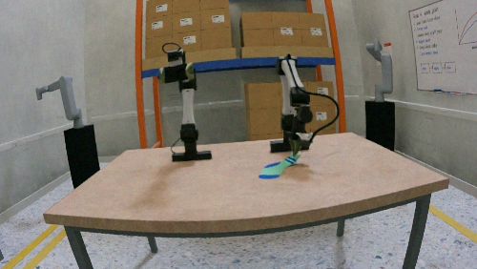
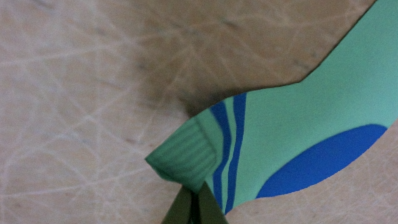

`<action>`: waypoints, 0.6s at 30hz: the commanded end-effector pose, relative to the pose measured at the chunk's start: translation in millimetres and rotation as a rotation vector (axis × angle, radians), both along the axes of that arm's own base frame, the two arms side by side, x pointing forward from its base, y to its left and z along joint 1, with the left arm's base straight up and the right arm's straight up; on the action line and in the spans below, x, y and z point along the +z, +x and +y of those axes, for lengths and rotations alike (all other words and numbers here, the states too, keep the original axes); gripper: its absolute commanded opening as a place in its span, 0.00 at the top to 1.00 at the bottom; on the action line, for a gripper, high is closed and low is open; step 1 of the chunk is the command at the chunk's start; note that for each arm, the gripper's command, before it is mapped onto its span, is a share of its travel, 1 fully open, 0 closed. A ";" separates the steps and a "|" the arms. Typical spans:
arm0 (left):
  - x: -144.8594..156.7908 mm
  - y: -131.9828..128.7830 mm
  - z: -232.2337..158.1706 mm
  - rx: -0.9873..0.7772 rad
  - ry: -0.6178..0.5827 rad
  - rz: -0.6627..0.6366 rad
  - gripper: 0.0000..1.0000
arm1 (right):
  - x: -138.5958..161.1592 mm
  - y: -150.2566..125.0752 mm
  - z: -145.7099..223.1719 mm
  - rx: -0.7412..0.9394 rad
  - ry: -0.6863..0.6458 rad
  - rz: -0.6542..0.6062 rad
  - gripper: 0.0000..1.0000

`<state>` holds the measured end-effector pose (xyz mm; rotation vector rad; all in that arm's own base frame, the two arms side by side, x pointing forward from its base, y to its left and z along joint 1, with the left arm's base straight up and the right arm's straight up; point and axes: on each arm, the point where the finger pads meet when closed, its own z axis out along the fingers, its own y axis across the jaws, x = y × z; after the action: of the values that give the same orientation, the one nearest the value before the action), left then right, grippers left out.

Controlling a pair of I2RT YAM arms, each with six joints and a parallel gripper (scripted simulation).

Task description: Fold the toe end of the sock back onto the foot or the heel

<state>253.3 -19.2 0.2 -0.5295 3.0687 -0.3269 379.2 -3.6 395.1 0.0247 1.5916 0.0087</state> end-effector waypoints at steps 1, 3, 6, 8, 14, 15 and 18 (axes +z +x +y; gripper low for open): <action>17.0 10.5 -2.0 -0.022 -0.010 -0.049 0.97 | 20.4 -5.3 -0.7 -0.004 -0.004 -0.055 0.00; 17.0 10.5 -2.0 -0.022 -0.010 -0.049 0.97 | 20.4 -5.3 -0.7 -0.004 -0.004 -0.055 0.00; 7.6 -8.2 2.4 -0.031 -0.018 -0.010 0.97 | 20.4 -5.3 -0.7 -0.004 -0.004 -0.055 0.00; 10.5 -2.4 8.5 -0.009 0.004 -0.023 0.97 | 20.4 -5.3 -0.7 -0.004 -0.004 -0.055 0.00; 7.6 -14.2 15.8 -0.031 0.000 -0.014 0.97 | 20.4 -5.3 -0.7 -0.004 -0.004 -0.055 0.00; 8.4 -14.2 17.3 -0.031 -0.002 -0.018 0.97 | 20.4 -5.3 -0.7 -0.004 -0.004 -0.055 0.00; 7.7 -18.8 21.4 -0.029 -0.008 -0.017 0.97 | 20.4 -5.3 -0.7 -0.004 -0.004 -0.055 0.00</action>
<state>237.8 -2.3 0.2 -0.5277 3.0773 -0.3294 379.2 -3.6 395.1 0.0247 1.5916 0.0087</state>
